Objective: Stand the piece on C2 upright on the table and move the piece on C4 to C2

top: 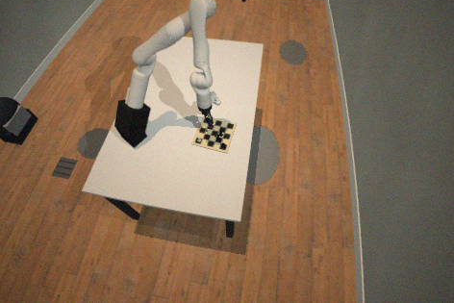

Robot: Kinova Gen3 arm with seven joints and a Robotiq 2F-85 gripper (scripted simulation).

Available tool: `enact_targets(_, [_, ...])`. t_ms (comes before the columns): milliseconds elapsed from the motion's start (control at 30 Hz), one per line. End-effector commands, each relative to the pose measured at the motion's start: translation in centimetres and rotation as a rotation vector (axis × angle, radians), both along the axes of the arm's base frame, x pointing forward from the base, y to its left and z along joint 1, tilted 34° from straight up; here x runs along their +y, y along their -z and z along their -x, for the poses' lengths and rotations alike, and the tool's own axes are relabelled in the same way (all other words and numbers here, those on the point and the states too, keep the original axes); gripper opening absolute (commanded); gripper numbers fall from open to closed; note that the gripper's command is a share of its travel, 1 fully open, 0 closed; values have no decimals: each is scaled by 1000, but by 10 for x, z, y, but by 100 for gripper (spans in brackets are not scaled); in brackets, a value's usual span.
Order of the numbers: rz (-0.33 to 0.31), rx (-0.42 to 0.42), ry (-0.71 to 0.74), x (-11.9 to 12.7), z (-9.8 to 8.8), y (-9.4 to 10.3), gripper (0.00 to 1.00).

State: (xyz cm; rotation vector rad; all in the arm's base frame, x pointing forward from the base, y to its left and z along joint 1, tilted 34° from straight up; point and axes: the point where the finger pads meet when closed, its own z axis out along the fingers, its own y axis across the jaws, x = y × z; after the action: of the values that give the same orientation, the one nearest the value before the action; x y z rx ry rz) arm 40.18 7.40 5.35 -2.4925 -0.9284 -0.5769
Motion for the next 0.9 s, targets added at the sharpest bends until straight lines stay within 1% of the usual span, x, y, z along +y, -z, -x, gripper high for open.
enact_targets(0, [-20, 48, 59, 5, 2, 4, 100])
enact_targets(67, [-38, 91, 128, 6, 1, 7, 100])
enact_targets(133, [-38, 91, 128, 6, 1, 7, 100])
enact_targets(333, [-86, 203, 312, 9, 0, 12, 100])
enact_targets(500, [-116, 274, 429, 11, -1, 16, 100])
enact_targets(633, [-132, 312, 493, 11, -2, 18, 100])
enact_targets(867, [-143, 338, 537, 12, -2, 20, 100])
